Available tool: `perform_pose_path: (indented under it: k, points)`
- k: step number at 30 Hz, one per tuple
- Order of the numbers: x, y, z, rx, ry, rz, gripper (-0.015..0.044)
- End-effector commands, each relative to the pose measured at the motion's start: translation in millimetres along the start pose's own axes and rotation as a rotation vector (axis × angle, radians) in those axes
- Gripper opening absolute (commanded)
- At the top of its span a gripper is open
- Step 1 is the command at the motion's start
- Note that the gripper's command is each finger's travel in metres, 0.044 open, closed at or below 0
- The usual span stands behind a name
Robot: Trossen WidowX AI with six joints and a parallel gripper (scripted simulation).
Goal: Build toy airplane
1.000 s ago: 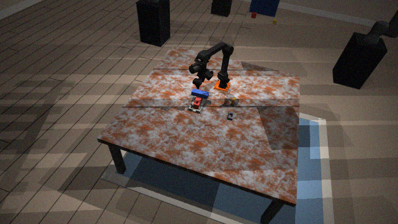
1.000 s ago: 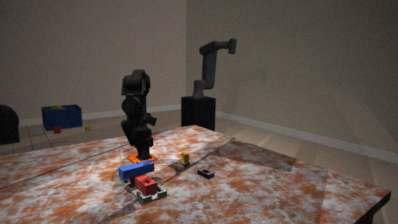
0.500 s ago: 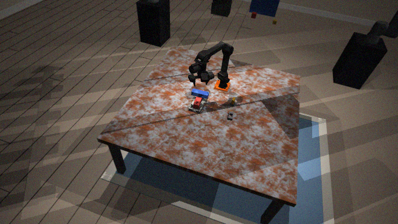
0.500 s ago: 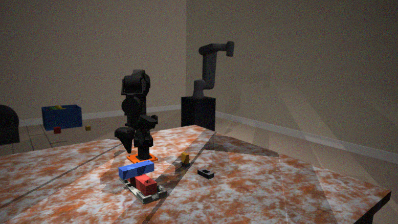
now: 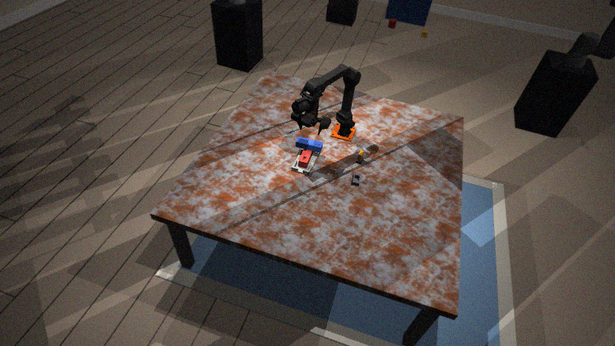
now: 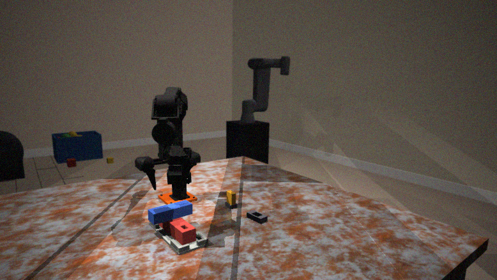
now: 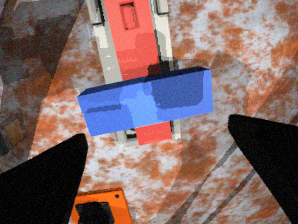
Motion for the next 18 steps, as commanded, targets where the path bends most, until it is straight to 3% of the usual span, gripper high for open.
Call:
perform_pose_path:
  k: [1,6,18]
  points:
    - [0.3,-0.4,0.3,0.047,-0.001,-0.002,0.044]
    - [0.2,16.0,9.7,0.047,-0.001,0.0,0.044]
    - [-1.2,160.0,37.7,0.047,-0.003,0.013,0.044]
Point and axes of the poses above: the point midway between the two fingers, 35 mm back from their tips, its own x axis out along the fingers, its own y axis across the jaws, z = x × y, the point moved 7 cm from there along -x, back along the fingers, and after that the axes turned 13 degrees about -x, right-handed, at the moved point
